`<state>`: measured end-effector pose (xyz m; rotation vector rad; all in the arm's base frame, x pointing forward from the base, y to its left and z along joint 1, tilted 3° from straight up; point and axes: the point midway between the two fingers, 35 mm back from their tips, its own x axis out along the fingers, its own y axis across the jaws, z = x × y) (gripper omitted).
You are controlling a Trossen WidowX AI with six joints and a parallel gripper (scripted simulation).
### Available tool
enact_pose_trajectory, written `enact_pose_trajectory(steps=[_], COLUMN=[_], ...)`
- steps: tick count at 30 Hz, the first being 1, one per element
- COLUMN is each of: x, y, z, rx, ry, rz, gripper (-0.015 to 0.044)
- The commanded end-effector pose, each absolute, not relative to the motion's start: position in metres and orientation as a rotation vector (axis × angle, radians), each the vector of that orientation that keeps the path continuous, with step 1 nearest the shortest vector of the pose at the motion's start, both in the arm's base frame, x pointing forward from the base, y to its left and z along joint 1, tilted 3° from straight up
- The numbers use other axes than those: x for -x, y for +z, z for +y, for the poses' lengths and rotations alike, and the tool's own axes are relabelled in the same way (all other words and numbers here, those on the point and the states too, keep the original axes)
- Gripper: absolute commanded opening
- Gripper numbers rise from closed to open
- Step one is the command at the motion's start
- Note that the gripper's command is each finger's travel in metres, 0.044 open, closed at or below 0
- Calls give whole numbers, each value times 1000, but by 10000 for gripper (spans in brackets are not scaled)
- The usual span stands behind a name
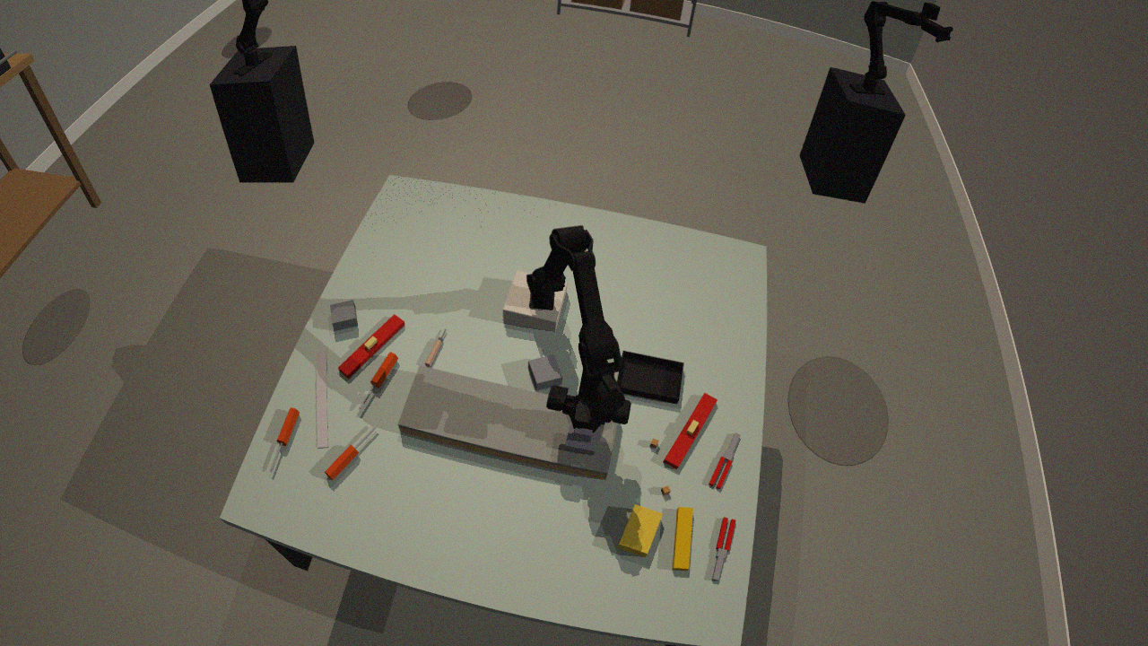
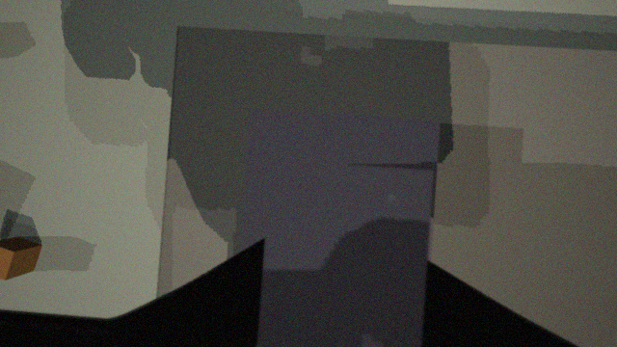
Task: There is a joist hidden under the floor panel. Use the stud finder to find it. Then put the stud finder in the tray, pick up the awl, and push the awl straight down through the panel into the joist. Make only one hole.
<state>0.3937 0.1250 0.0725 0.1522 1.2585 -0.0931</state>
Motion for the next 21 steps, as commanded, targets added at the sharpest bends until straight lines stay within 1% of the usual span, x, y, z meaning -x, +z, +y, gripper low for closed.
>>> enact_pose_trajectory(steps=[1,21], x=[-392,-388], y=[71,69], z=[117,88], rx=[-152,-149], ry=[-94,-96], rz=[1261,1261], gripper=[0,0])
